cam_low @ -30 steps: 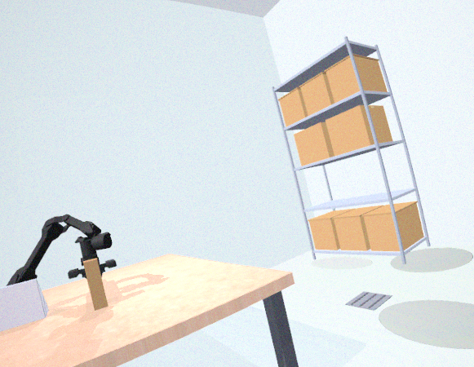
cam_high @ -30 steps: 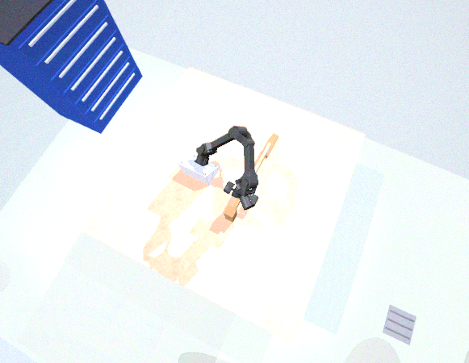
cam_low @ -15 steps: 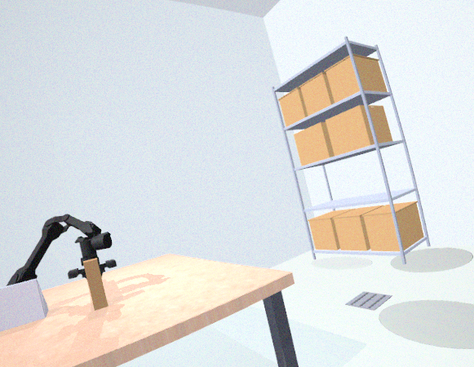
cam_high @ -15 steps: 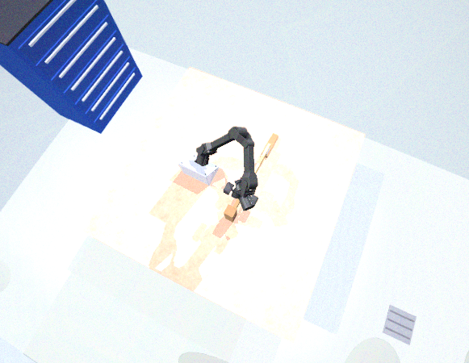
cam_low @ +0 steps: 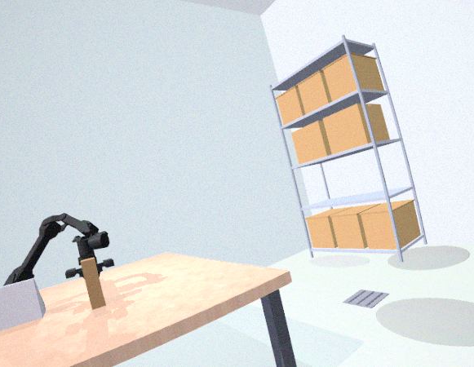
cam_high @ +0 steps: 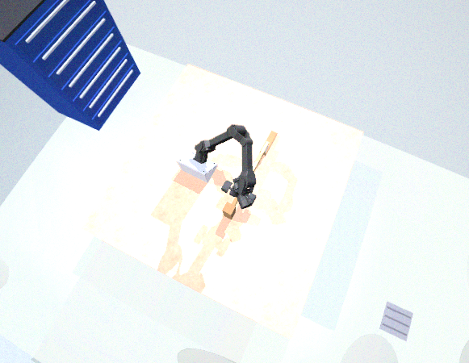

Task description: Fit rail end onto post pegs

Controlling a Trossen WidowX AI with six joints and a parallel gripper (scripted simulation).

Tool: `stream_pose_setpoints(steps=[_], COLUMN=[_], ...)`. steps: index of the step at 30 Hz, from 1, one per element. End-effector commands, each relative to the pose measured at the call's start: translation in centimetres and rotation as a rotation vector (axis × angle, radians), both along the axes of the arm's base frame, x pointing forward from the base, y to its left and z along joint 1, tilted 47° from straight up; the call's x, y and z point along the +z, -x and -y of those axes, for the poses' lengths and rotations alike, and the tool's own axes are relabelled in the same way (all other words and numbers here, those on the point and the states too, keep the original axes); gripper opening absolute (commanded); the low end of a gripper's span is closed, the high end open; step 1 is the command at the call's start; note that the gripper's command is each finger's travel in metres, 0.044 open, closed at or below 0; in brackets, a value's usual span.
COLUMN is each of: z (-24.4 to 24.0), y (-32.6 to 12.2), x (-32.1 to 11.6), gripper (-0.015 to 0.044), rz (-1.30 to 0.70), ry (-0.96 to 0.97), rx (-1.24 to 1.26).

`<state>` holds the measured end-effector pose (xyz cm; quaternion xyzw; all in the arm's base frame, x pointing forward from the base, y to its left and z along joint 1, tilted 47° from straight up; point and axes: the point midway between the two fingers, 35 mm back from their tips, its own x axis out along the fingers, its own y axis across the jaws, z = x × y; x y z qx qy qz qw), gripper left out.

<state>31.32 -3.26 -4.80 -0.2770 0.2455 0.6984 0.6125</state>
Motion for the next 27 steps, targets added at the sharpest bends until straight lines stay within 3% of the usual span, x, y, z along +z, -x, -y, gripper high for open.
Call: stream_pose_setpoints(steps=[1,20,27], z=[0.40,0.82,0.44], y=[-0.10,-0.15,-0.04], x=[-0.05,-0.44,-0.42], gripper=[0.0000,0.0000,0.0184], rz=[0.005,0.005,0.000], ry=[0.006,0.006,0.001], rx=[-0.003,-0.003,0.000])
